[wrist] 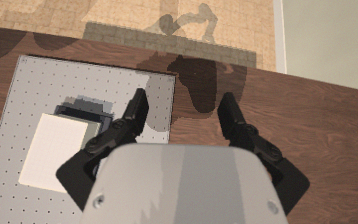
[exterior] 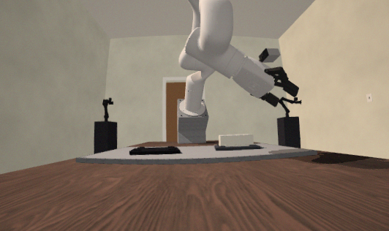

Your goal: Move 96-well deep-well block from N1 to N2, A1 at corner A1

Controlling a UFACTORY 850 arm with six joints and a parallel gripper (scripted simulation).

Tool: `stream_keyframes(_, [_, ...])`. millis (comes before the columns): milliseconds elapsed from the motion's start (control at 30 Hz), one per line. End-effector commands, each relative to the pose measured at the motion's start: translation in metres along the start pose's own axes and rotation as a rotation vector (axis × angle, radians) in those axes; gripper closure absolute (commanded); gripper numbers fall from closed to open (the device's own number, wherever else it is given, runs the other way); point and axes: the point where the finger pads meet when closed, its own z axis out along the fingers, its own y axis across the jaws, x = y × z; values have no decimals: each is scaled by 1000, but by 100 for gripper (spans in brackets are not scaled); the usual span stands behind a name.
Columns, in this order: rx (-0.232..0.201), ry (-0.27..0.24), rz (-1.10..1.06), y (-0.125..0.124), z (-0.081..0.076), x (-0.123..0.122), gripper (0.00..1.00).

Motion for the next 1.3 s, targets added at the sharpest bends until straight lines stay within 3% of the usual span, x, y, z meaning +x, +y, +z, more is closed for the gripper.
stream_keyframes(0, [-1,0,-1,1,0,1,0])
stream_keyframes(533, [-1,0,-1,1,0,1,0])
stream_keyframes(633, [70,3,-72,-14,1,3,0])
stream_keyframes(733, [82,4,-85,-23,2,4,0])
stream_keyframes(833, [152,10,-156,-38,2,6,0])
stream_keyframes(933, [165,11,-169,-46,2,7,0])
stream_keyframes(1033, [234,20,-241,-61,1,8,0])
stream_keyframes(1133, [247,22,-254,-66,1,8,0])
stream_keyframes(1267, [327,36,-341,-86,-2,9,0])
